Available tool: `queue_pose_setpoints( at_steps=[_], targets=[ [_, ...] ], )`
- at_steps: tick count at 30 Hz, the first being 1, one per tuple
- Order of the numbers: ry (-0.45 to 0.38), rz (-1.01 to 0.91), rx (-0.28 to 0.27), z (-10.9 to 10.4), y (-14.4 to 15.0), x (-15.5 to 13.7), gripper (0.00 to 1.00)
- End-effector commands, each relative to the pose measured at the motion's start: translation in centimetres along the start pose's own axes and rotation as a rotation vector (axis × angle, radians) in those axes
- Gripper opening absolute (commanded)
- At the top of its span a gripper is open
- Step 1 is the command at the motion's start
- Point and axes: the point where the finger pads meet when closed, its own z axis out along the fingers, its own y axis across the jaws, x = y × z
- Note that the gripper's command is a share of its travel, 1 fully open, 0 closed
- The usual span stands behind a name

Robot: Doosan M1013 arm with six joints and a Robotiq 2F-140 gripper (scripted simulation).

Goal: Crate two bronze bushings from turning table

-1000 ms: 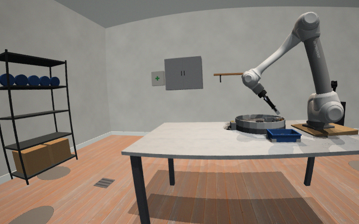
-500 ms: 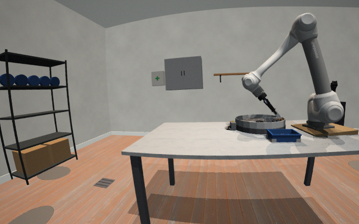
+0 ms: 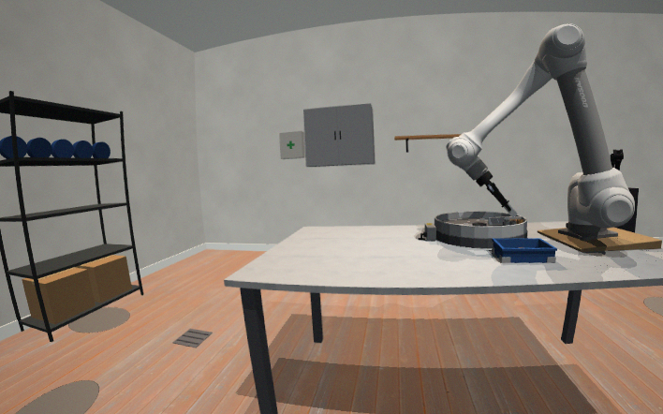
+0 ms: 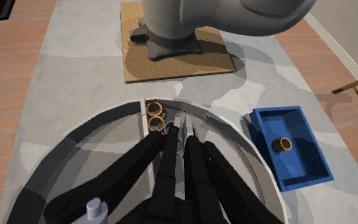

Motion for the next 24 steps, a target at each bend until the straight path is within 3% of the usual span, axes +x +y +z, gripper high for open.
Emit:
queue_pose_setpoints(
  at_steps=[1, 24],
  targets=[
    [0.0, 0.0, 0.0, 0.0, 0.0, 0.01, 0.06],
    [0.0, 0.0, 0.0, 0.54, 0.01, -0.45, 0.06]
  ],
)
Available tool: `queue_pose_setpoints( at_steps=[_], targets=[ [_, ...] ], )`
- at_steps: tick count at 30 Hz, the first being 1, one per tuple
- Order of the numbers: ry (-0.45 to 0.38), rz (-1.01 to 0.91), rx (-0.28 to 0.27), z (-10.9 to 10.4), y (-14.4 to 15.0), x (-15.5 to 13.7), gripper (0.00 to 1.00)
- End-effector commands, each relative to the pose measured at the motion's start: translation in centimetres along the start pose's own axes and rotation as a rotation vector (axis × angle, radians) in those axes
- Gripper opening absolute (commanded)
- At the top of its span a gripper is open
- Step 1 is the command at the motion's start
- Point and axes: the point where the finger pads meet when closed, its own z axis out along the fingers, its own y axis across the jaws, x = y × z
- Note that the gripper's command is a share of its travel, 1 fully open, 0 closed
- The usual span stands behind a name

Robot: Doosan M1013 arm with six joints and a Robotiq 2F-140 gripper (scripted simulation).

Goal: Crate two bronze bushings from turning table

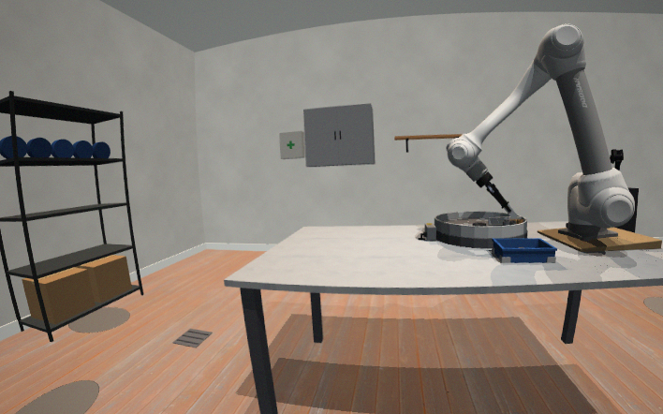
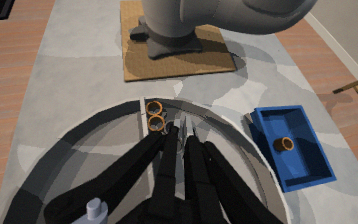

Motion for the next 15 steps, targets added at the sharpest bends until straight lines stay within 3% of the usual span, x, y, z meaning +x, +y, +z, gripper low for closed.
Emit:
queue_pose_setpoints(
  at_steps=[1, 15],
  targets=[
    [0.0, 0.0, 0.0, 0.16, 0.0, -0.14, 0.06],
    [0.0, 0.0, 0.0, 0.56, 0.01, -0.47, 0.06]
  ],
)
